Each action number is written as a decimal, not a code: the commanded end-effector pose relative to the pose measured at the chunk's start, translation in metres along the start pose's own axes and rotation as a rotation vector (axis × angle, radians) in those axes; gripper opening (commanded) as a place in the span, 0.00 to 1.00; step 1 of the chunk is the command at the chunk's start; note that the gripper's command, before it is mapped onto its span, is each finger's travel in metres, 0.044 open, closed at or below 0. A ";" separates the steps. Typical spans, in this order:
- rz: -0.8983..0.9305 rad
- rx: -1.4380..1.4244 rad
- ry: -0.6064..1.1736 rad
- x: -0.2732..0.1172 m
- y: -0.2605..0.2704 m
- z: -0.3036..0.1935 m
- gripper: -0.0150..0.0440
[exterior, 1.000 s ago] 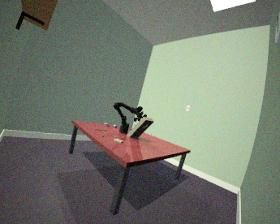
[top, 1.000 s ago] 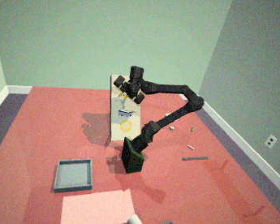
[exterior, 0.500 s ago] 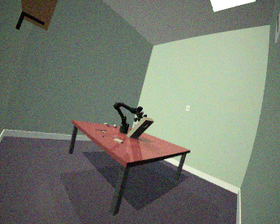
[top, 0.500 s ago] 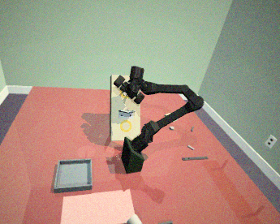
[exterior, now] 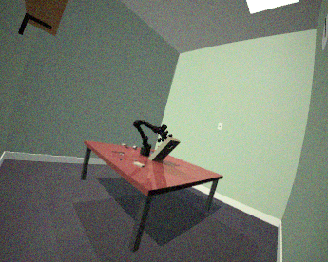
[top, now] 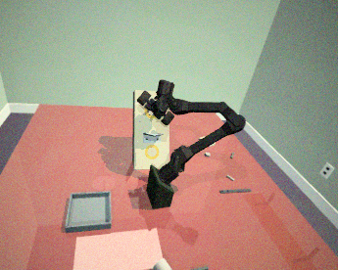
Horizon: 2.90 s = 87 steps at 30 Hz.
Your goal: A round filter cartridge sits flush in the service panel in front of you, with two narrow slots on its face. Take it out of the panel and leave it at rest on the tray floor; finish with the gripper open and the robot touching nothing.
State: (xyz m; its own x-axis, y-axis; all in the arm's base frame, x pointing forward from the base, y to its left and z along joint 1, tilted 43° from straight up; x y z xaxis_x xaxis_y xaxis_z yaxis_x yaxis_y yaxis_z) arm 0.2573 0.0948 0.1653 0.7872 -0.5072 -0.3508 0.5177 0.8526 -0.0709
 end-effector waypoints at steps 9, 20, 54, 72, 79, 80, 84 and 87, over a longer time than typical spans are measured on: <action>-0.002 -0.010 0.008 0.007 -0.001 -0.002 0.45; -0.002 -0.010 0.008 0.009 -0.001 -0.002 0.45; 0.001 -0.692 0.009 0.009 -0.001 -0.002 0.25; 0.004 -1.320 0.008 0.009 -0.001 -0.002 0.25; 0.005 -1.565 0.008 0.009 -0.001 -0.002 0.25; 0.005 -1.599 0.008 0.009 -0.001 -0.002 0.25; 0.006 -1.733 0.008 0.008 -0.001 -0.002 0.25; 0.006 -1.736 0.008 0.009 -0.001 -0.002 0.25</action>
State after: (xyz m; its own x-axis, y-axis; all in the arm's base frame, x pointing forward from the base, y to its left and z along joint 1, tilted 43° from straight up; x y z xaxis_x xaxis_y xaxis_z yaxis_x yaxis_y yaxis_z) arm 0.2599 0.0945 0.1627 0.7937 -0.4943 -0.3547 -0.3789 0.0545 -0.9238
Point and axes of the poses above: the point midway between the two fingers, 35 mm back from their tips, its own x axis out along the fingers, its own y axis across the jaws, z = x × y, the point moved 9 cm from there along -x, back along the fingers, and after that the axes turned 3 degrees about x, right-handed, at the moved point
